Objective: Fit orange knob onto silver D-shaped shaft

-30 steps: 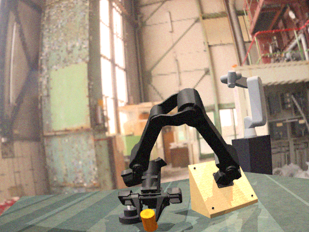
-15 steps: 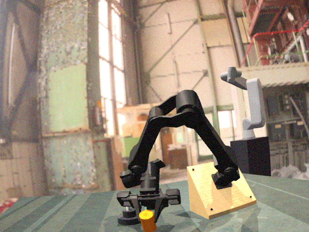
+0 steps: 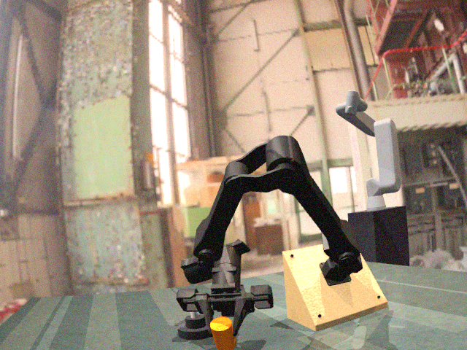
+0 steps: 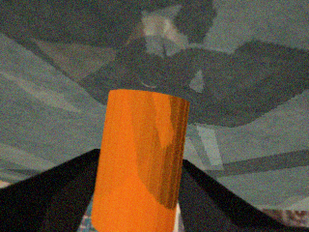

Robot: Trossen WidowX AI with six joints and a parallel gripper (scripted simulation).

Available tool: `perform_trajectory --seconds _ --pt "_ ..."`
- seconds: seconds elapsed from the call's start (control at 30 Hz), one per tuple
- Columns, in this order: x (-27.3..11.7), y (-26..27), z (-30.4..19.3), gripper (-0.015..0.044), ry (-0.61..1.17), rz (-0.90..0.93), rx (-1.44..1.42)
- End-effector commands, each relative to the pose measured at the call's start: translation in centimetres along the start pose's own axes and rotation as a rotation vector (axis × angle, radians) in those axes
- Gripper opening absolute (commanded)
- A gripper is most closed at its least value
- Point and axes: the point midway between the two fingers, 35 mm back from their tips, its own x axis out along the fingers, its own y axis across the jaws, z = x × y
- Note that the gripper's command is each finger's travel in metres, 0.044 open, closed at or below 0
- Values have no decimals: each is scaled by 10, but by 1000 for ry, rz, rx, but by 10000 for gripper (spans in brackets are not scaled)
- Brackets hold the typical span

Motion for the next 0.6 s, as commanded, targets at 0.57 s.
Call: perform_trajectory --seconds 0.57 --pt "-3 -9 3 179 -93 -45 -8"
